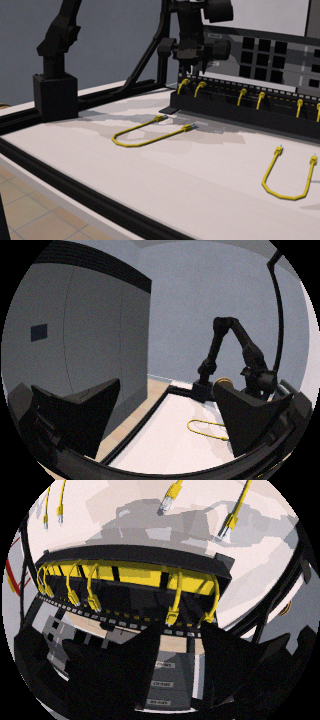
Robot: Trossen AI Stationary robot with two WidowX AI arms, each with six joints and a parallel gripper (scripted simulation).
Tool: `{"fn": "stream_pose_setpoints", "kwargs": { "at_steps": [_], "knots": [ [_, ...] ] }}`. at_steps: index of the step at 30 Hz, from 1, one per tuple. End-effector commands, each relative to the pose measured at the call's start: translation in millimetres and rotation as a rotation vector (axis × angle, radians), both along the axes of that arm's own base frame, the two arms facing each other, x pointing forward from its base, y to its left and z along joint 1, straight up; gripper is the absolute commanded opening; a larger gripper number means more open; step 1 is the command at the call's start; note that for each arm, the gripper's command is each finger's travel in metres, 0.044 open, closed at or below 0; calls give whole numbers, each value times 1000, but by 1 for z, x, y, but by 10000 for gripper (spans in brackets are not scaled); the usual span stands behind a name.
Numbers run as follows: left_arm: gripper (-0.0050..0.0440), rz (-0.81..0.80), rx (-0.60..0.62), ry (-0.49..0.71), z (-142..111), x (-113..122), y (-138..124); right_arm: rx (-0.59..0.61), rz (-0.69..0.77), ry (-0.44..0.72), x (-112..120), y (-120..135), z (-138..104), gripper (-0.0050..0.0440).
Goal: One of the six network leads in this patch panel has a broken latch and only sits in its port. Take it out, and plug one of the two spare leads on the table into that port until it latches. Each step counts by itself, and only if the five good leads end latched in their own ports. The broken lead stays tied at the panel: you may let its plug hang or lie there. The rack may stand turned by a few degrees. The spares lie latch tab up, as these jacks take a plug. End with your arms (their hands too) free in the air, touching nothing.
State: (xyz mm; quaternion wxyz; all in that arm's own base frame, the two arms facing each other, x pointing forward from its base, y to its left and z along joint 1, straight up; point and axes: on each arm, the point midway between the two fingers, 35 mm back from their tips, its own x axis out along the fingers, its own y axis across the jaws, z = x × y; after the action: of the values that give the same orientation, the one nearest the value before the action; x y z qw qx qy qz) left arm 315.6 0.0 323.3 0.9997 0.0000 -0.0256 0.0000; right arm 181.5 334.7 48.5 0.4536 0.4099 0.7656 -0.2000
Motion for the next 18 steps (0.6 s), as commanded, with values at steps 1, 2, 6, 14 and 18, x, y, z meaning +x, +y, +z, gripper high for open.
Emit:
{"fn": "stream_pose_setpoints", "kwargs": {
  "at_steps": [1, 2, 6, 14, 18],
  "knots": [
    [440, 0, 0, 0, 0, 0, 0, 0, -30, -3, 18, -28, 0, 176],
    [440, 0, 0, 0, 0, 0, 0, 0, -30, -3, 18, -28, 0, 176],
    [440, 0, 0, 0, 0, 0, 0, 0, -30, -3, 18, -28, 0, 176],
    [440, 0, 0, 0, 0, 0, 0, 0, -30, -3, 18, -28, 0, 176],
    [440, 0, 0, 0, 0, 0, 0, -2, -33, -4, 32, -54, 0, 176]
  ]
}}
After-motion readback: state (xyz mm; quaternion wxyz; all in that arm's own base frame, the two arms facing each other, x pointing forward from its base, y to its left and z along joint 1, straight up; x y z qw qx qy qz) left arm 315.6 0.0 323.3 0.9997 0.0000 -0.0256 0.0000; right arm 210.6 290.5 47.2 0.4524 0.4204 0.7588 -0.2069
